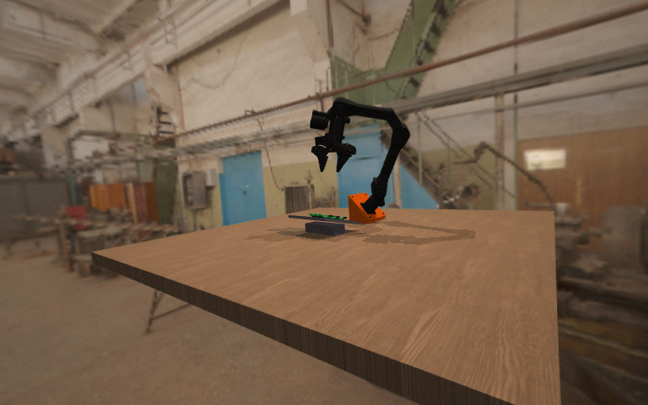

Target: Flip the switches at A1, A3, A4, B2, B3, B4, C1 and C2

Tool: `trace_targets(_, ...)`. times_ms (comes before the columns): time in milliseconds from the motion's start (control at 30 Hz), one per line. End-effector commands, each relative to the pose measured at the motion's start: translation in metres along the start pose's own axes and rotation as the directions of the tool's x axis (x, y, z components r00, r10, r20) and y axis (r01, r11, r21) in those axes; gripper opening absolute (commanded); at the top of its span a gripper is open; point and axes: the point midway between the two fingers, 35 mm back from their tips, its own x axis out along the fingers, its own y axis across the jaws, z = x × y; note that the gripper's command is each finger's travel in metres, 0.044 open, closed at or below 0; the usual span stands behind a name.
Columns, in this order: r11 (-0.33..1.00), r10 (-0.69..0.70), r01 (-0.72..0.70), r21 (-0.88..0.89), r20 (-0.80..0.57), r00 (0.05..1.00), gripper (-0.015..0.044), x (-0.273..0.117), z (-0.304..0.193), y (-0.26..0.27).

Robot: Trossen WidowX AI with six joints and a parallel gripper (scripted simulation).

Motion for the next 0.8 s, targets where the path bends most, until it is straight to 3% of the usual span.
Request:
trace_targets(0,1.0,0.001,-0.001,0.001,0.0,1.0,0.0374,0.002,0.001,0.001)
trace_targets(233,0.998,0.058,-0.057,0.039,-0.028,0.998,0.019,0.092,0.024,0.046)
trace_targets(467,0.997,0.067,-0.066,0.043,-0.031,0.997,0.0006,0.103,0.024,0.052)
trace_targets(600,0.997,0.067,-0.067,0.042,-0.007,0.998,0.0,0.134,0.023,0.054)
trace_targets(767,0.997,0.068,-0.067,0.042,-0.006,0.998,0.0,0.136,0.023,0.054)
